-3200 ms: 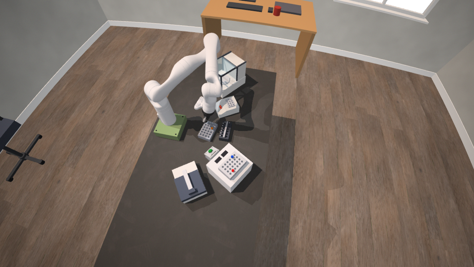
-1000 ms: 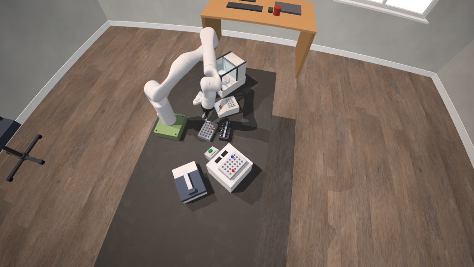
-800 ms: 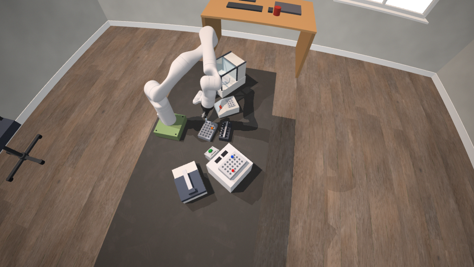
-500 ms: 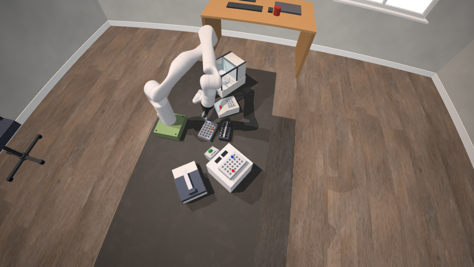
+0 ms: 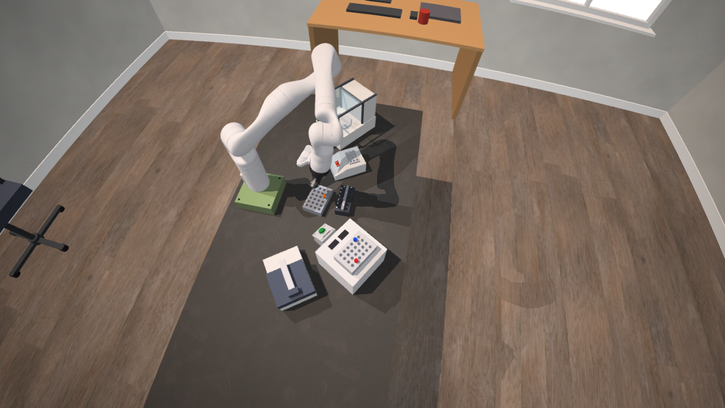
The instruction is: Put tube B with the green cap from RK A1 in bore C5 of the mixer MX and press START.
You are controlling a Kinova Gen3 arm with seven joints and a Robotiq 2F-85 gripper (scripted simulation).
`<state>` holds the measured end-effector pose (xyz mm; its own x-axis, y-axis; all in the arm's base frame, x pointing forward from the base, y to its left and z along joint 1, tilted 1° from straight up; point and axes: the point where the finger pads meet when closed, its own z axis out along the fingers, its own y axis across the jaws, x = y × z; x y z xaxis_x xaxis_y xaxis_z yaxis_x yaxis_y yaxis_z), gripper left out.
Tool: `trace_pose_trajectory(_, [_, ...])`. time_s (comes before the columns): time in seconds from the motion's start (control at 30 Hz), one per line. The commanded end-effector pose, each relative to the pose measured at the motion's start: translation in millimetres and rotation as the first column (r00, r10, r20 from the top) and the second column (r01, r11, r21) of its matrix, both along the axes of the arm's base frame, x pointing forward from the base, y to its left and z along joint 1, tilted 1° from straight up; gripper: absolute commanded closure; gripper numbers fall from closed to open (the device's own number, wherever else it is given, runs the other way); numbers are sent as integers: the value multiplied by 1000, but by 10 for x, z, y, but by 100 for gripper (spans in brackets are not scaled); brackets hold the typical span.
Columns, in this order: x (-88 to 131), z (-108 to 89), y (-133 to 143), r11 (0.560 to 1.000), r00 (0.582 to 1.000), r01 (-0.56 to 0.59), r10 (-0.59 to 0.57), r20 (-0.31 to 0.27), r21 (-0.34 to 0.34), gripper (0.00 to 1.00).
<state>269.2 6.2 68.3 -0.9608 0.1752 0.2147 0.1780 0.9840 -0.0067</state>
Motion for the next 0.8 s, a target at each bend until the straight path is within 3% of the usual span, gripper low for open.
trace_pose_trajectory(0.0, [44,3,-74,1000,1000,0,0,1,1,90])
trace_pose_trajectory(0.27, [84,3,-149,1000,1000,0,0,1,0,90])
trace_pose_trajectory(0.77, [6,313,-444,966,966,257,-257,3,-1,90])
